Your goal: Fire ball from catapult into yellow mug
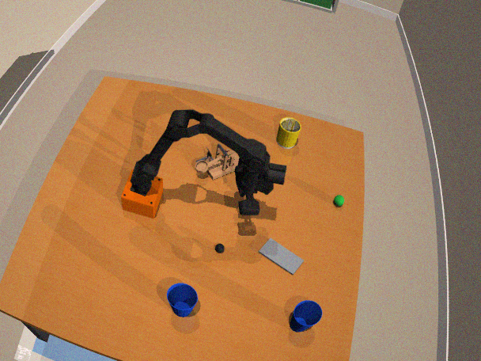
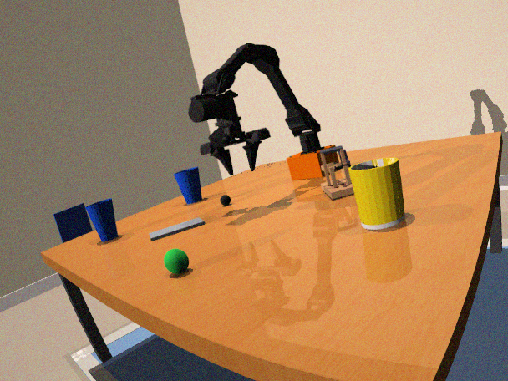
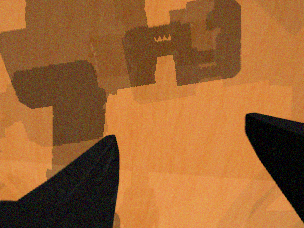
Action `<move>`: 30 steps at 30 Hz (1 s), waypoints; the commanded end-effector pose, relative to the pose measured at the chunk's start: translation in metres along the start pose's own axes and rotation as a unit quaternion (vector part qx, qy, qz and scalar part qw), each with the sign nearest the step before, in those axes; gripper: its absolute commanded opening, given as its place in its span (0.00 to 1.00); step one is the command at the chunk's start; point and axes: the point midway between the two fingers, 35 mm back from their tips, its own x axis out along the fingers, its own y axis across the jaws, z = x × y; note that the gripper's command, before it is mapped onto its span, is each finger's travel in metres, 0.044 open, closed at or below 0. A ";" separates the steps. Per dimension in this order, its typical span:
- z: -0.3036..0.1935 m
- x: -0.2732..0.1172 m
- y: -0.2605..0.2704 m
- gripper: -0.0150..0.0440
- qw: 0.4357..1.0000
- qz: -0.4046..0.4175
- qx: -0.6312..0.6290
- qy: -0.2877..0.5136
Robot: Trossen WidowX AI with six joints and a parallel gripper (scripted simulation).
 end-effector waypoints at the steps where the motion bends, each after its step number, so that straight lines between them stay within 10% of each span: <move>1: -0.028 0.013 -0.056 0.76 0.998 -0.001 0.055 -0.003; 7: -0.084 0.033 -0.125 0.76 0.991 -0.006 0.136 -0.003; 30: -0.080 0.064 -0.130 0.76 0.990 -0.006 0.139 -0.003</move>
